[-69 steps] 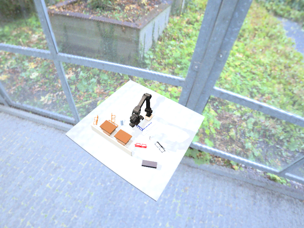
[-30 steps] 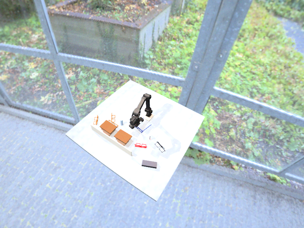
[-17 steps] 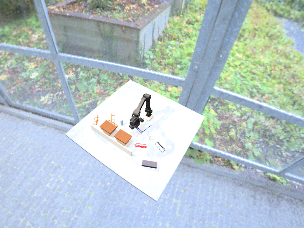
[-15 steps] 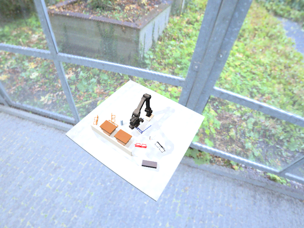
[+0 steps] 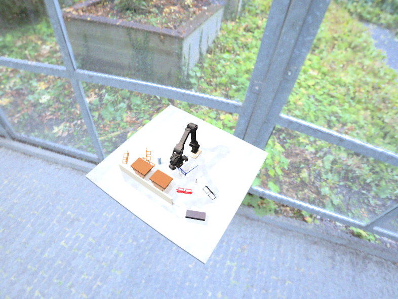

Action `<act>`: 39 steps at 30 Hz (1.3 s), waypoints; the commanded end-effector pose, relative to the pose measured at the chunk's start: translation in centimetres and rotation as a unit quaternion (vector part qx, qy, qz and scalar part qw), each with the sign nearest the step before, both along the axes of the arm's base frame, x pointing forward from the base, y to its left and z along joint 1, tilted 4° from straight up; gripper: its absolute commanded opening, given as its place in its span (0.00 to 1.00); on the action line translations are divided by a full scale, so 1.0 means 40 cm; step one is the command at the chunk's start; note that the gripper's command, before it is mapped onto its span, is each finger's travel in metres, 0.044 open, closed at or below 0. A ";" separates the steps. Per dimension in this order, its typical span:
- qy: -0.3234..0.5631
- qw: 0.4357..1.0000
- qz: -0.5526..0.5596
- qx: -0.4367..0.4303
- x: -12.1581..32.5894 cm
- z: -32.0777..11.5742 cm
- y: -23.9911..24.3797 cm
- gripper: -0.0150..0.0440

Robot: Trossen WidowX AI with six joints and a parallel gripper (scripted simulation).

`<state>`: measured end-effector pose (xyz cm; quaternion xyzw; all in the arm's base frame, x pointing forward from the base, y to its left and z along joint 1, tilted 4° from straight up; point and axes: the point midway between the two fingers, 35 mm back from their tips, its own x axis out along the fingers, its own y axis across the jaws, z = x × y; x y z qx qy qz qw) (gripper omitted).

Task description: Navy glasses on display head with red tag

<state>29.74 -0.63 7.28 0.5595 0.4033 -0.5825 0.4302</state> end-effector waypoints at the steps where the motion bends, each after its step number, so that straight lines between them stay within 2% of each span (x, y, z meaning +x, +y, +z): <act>1: 0.002 1.000 -0.004 -0.003 -0.004 -0.010 -0.003 0.25; 38: 0.002 1.000 -0.023 -0.003 -0.016 -0.078 -0.009 0.25; 39: -0.001 1.000 -0.019 0.000 -0.012 -0.071 -0.006 0.30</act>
